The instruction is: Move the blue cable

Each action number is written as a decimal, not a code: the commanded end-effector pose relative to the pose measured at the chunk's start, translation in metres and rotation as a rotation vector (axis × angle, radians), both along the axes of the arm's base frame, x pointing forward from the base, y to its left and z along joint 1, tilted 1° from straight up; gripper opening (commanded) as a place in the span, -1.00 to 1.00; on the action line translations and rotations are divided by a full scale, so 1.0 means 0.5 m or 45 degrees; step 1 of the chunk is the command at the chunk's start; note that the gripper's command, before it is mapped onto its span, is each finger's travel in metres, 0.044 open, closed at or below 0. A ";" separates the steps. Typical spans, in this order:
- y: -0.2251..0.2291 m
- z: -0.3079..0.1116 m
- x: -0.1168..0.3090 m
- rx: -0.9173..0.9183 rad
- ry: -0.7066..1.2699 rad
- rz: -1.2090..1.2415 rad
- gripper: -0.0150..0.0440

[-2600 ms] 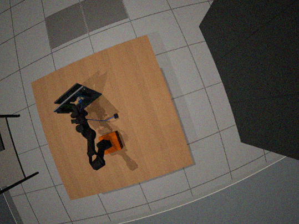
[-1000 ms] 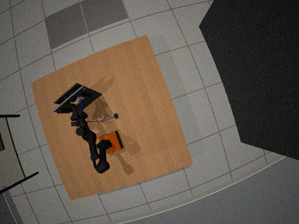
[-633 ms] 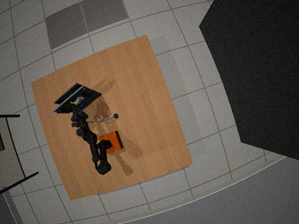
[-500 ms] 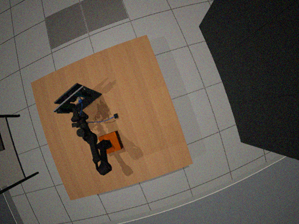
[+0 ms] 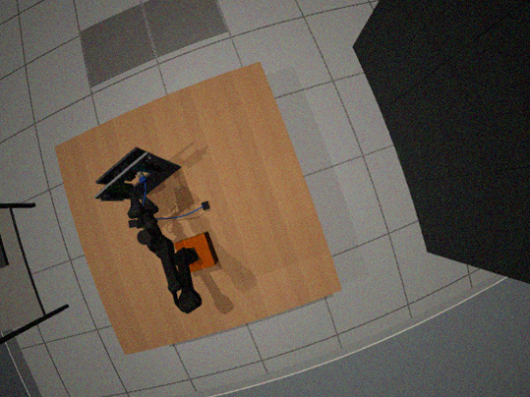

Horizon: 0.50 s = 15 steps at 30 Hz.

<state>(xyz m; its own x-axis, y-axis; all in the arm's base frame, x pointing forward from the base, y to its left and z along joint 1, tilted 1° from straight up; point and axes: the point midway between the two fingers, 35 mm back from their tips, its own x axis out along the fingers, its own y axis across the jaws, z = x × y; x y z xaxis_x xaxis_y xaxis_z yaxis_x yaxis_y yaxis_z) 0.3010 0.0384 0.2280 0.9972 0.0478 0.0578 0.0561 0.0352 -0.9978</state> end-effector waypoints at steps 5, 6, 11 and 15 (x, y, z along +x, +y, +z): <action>-0.009 0.059 -0.038 -0.003 -0.001 0.005 1.00; -0.009 0.059 -0.038 -0.003 -0.001 0.005 1.00; -0.009 0.047 -0.032 -0.001 0.000 0.000 1.00; -0.009 0.047 -0.032 -0.001 0.000 0.000 1.00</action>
